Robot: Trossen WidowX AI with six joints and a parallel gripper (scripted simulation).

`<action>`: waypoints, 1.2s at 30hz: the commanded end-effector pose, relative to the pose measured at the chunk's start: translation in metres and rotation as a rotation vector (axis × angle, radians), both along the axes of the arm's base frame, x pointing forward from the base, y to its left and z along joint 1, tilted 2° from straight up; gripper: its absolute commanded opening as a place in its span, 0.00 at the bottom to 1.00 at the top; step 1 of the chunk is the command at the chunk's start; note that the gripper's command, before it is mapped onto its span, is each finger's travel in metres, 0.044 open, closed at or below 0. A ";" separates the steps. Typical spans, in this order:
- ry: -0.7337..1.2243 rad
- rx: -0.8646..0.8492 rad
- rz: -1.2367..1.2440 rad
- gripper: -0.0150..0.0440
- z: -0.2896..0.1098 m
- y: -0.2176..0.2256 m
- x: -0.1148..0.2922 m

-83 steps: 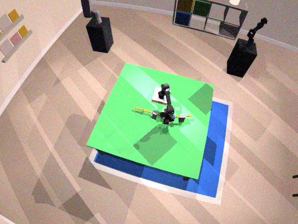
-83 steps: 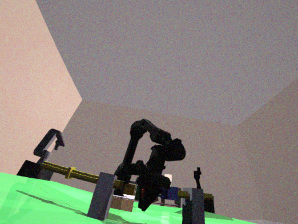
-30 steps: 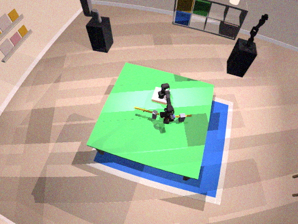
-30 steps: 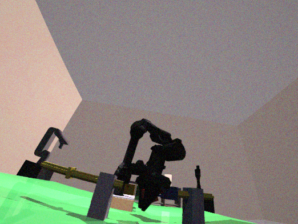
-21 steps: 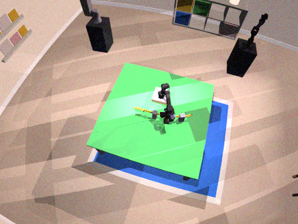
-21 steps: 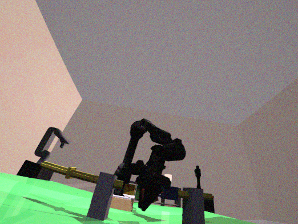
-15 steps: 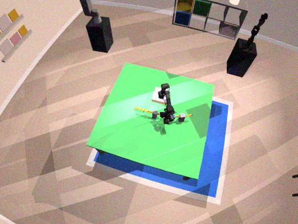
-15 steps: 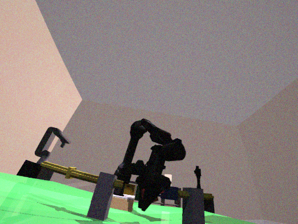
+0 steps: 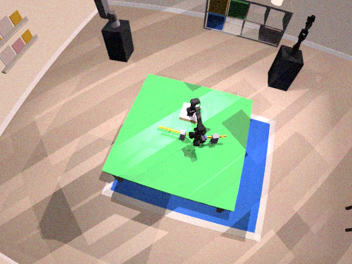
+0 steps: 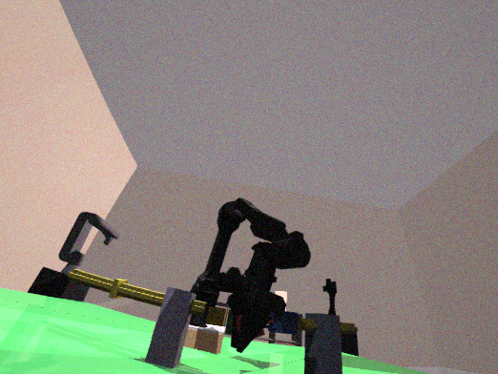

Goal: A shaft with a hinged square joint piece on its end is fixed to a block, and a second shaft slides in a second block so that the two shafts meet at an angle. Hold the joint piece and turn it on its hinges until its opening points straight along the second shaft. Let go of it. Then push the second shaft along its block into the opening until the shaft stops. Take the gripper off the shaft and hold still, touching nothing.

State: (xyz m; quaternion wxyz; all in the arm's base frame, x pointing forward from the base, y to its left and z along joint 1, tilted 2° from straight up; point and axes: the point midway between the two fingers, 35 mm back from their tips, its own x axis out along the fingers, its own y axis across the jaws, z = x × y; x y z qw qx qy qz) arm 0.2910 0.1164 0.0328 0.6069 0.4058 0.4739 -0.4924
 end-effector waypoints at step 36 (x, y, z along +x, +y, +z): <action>0.065 0.273 -0.001 1.00 0.014 -0.003 -0.002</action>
